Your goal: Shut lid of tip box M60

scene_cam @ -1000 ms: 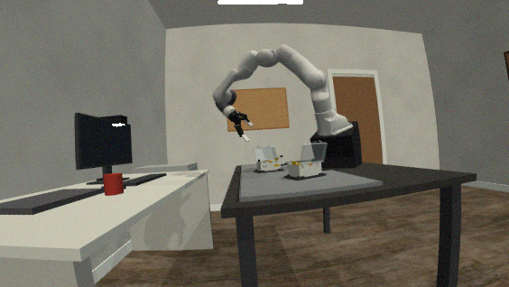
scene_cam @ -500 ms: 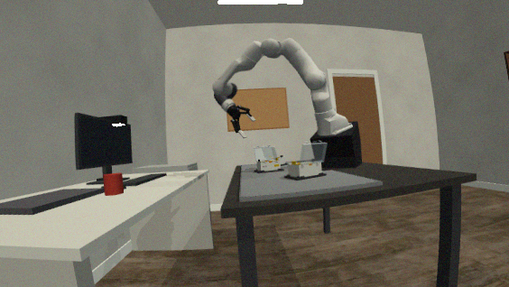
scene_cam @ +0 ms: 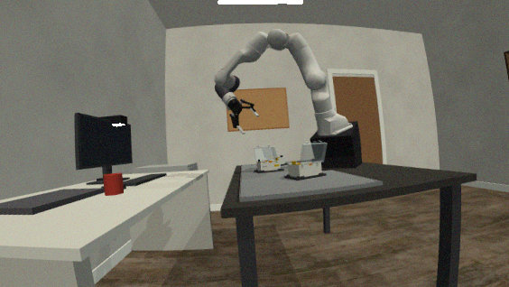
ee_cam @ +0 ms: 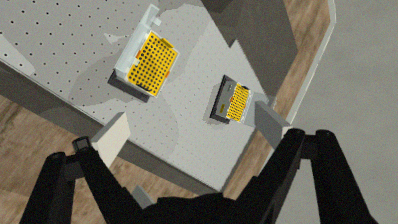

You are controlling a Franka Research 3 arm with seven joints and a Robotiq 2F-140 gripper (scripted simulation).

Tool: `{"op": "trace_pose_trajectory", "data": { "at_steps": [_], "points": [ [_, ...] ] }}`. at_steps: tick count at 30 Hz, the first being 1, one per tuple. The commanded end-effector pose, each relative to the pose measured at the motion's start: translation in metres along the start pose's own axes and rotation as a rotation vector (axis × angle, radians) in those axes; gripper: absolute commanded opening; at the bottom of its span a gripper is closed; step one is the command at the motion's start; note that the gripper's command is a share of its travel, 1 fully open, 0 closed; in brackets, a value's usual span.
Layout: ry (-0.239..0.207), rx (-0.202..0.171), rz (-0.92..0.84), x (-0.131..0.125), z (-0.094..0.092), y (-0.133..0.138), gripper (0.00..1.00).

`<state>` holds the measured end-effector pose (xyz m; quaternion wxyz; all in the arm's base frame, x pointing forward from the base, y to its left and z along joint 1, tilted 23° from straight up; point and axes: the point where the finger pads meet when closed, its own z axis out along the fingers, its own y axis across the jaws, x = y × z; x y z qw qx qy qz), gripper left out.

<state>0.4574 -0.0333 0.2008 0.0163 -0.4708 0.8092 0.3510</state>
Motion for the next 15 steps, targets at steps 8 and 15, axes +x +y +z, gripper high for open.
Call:
{"op": "trace_pose_trajectory", "data": {
  "at_steps": [8,15],
  "points": [
    [-0.008,0.045,-0.272,-0.025,0.01,0.029,1.0],
    [-0.01,0.07,-0.425,-0.041,0.022,0.058,1.0]
  ]
}}
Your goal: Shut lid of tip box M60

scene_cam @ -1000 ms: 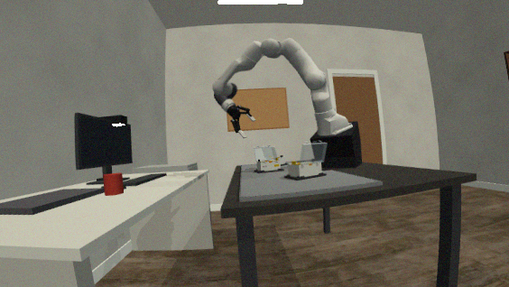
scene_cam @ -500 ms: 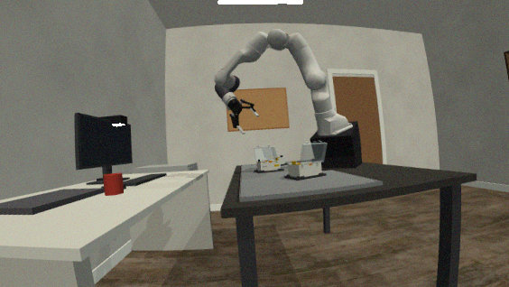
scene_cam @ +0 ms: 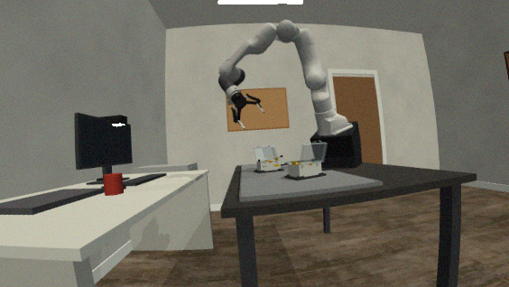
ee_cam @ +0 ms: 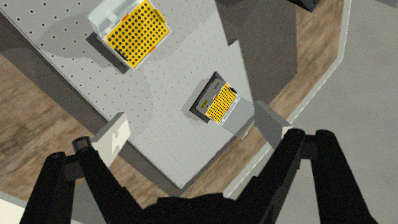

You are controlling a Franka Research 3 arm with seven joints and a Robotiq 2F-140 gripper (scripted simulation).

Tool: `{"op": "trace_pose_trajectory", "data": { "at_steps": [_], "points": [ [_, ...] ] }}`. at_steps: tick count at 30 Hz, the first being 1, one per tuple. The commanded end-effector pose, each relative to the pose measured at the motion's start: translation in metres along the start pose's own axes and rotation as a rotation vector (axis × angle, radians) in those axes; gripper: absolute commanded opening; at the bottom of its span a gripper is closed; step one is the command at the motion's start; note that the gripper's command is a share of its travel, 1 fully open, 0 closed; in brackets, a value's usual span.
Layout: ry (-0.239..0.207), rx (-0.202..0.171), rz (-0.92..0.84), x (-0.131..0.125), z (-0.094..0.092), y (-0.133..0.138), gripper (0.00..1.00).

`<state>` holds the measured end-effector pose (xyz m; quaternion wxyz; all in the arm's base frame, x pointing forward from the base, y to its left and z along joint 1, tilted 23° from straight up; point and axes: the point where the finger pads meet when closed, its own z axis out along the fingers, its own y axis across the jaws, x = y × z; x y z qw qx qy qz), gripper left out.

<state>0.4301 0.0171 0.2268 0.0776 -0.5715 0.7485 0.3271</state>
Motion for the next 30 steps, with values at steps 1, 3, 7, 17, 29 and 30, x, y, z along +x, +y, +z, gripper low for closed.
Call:
{"op": "trace_pose_trajectory", "data": {
  "at_steps": [1,3,7,17,29,30],
  "points": [
    [-0.003,0.019,-0.161,-0.013,0.005,0.008,1.0],
    [-0.003,0.025,-0.194,-0.019,0.009,0.015,1.0],
    [-0.004,0.037,-0.27,-0.03,0.017,0.03,1.0],
    [-0.005,0.07,-0.489,-0.048,0.035,0.06,1.0],
    [-0.004,0.101,-0.698,-0.064,0.062,0.099,1.0],
    [-0.004,0.102,-0.708,-0.066,0.065,0.103,1.0]
  ]
}}
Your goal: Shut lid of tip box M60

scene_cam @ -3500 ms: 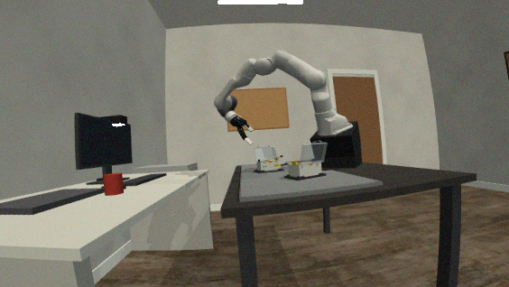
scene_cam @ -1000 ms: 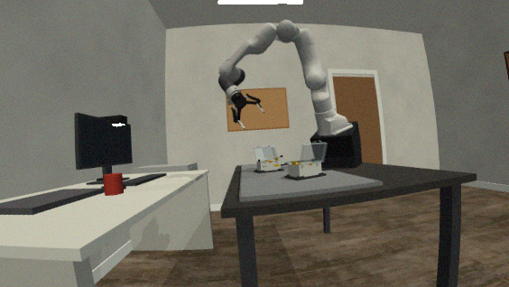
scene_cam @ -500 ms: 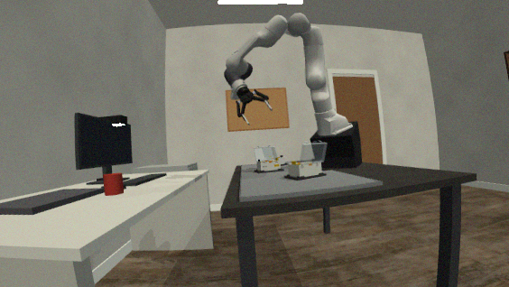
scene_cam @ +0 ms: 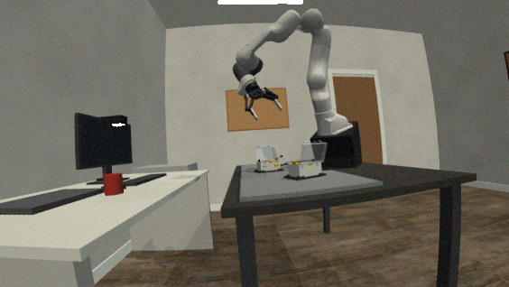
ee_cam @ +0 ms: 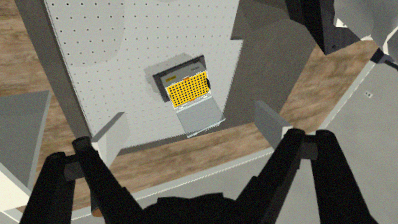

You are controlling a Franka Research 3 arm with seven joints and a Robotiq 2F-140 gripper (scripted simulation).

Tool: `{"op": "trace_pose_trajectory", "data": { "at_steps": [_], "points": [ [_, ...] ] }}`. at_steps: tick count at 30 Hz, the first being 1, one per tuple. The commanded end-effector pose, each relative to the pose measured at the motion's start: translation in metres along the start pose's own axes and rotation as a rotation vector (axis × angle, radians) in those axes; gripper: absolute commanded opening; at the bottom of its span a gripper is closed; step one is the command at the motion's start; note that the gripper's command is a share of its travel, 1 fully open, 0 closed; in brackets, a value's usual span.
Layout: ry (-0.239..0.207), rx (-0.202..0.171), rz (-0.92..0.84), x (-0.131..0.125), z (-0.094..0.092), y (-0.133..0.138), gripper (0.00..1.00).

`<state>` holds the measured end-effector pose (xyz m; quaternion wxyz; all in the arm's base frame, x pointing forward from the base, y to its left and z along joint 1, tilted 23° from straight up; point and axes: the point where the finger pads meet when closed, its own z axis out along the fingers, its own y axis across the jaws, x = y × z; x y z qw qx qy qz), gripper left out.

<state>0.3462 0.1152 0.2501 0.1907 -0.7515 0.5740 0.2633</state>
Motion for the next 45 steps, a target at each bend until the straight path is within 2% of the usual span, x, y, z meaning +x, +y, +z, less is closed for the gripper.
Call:
{"op": "trace_pose_trajectory", "data": {
  "at_steps": [1,12,14,20,22,33,45],
  "points": [
    [0.0,0.023,-0.181,-0.008,0.007,0.005,1.0],
    [0.001,0.052,-0.4,-0.035,0.037,0.036,1.0],
    [0.001,0.052,-0.4,-0.035,0.037,0.036,1.0],
    [0.003,0.076,-0.575,-0.046,0.057,0.055,1.0],
    [0.003,0.077,-0.585,-0.049,0.063,0.062,1.0],
    [0.003,0.077,-0.585,-0.05,0.064,0.062,1.0],
    [0.003,0.077,-0.585,-0.026,0.115,0.042,1.0]
  ]
}}
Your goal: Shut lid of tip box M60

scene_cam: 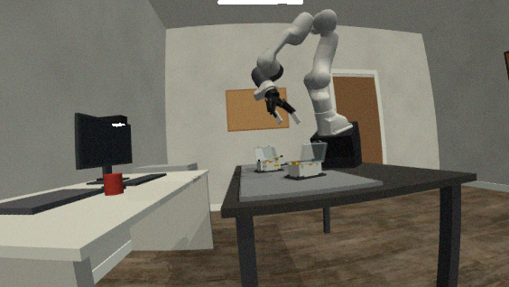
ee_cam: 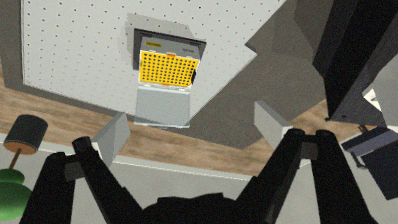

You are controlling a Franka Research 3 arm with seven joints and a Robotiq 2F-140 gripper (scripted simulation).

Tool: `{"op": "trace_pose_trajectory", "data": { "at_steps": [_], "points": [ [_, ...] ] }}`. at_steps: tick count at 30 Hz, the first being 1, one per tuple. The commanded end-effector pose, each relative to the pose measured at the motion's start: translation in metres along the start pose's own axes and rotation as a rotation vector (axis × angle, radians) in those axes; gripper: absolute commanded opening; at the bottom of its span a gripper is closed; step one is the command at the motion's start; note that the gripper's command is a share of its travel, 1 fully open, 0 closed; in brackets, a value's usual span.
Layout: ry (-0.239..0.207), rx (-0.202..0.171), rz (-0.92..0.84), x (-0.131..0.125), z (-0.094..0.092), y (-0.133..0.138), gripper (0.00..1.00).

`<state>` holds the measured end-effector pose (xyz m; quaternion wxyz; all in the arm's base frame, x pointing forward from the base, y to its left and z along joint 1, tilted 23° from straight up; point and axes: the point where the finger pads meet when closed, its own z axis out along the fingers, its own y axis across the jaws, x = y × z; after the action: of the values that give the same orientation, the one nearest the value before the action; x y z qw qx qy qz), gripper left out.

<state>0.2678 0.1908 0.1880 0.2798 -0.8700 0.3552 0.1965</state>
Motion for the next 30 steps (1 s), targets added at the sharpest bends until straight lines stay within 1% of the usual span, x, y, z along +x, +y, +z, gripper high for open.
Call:
{"op": "trace_pose_trajectory", "data": {
  "at_steps": [1,3,18,20,30],
  "points": [
    [0.03,0.018,-0.041,0.017,0.012,-0.005,1.0],
    [0.03,0.018,-0.041,0.017,0.012,-0.005,1.0],
    [0.03,0.018,-0.041,0.057,0.076,-0.008,1.0],
    [0.03,0.018,-0.041,0.057,0.076,-0.008,1.0],
    [0.03,0.018,-0.041,0.083,0.118,-0.01,1.0]
  ]
}}
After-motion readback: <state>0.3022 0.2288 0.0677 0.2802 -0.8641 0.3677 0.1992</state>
